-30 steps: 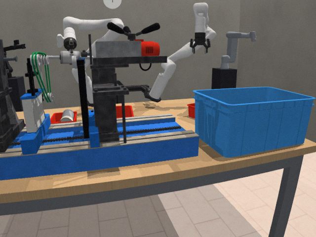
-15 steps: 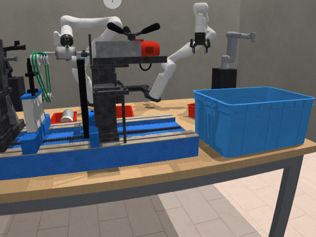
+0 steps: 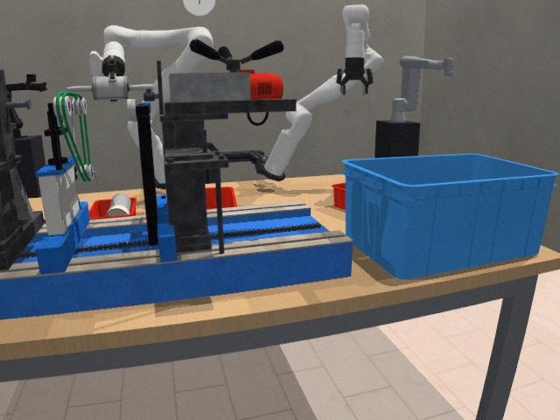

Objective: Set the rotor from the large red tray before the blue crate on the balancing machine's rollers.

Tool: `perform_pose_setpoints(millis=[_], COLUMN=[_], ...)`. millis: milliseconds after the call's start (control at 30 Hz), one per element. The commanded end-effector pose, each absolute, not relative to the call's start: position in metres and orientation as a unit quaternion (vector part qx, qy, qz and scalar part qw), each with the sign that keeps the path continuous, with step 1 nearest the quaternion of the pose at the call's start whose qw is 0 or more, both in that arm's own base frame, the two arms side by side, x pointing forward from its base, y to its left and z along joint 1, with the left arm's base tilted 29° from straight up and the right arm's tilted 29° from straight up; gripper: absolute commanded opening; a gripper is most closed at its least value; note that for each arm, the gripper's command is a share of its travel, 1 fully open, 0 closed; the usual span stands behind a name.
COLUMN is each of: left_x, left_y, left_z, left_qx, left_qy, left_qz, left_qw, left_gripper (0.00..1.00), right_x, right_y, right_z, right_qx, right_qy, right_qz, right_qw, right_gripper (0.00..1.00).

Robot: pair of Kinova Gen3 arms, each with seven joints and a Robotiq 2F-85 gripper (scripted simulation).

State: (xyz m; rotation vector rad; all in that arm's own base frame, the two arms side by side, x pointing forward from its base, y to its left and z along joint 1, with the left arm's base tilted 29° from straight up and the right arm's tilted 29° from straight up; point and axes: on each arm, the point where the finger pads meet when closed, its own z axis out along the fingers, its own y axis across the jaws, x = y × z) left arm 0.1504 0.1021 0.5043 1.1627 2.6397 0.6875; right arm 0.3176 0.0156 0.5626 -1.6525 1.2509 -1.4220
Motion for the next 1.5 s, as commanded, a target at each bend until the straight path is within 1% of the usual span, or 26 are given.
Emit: perform_pose_setpoints(millis=[0, 800, 1467], left_x=[0.15, 0.15, 0.15], left_y=[0.102, 0.102, 0.102], left_z=[0.504, 0.504, 0.504], left_qx=[0.391, 0.391, 0.391], left_qy=[0.887, 0.887, 0.887], left_qz=[0.231, 0.231, 0.231], left_qw=[0.088, 0.088, 0.088], left_gripper=[1.0, 1.0, 1.0], right_x=[0.317, 0.314, 0.313], right_y=[0.014, 0.005, 0.002], right_z=[0.568, 0.596, 0.604], right_qx=[-0.621, -0.597, -0.589], right_qy=[0.472, 0.472, 0.472], right_qz=[-0.542, -0.555, -0.559], right_qw=[0.313, 0.335, 0.342], right_gripper=[0.099, 0.099, 0.099])
